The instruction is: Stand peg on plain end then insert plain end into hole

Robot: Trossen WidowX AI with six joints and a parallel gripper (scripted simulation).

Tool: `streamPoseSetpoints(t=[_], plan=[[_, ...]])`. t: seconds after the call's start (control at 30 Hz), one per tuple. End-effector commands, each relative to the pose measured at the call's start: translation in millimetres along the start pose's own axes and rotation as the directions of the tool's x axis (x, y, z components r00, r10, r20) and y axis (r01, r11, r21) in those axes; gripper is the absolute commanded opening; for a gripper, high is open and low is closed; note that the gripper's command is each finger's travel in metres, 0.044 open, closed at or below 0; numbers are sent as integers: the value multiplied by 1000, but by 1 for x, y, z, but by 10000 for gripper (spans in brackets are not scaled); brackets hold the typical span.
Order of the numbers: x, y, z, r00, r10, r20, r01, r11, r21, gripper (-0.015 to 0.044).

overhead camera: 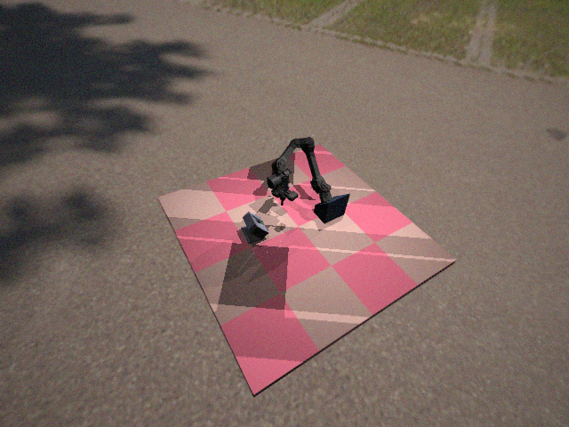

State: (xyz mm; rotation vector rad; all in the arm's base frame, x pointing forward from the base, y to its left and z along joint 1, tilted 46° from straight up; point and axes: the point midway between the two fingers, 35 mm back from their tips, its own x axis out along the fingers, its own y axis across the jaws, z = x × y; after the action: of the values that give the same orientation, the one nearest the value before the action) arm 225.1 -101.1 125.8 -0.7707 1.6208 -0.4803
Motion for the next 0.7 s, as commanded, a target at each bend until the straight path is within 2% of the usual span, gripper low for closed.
streamPoseSetpoints(t=[0.0,0.67], plan=[[-2,1,4,1000,-4,20,4,1000,-1,0],[0,11,25,989,-42,139,50,997,-57,0]])
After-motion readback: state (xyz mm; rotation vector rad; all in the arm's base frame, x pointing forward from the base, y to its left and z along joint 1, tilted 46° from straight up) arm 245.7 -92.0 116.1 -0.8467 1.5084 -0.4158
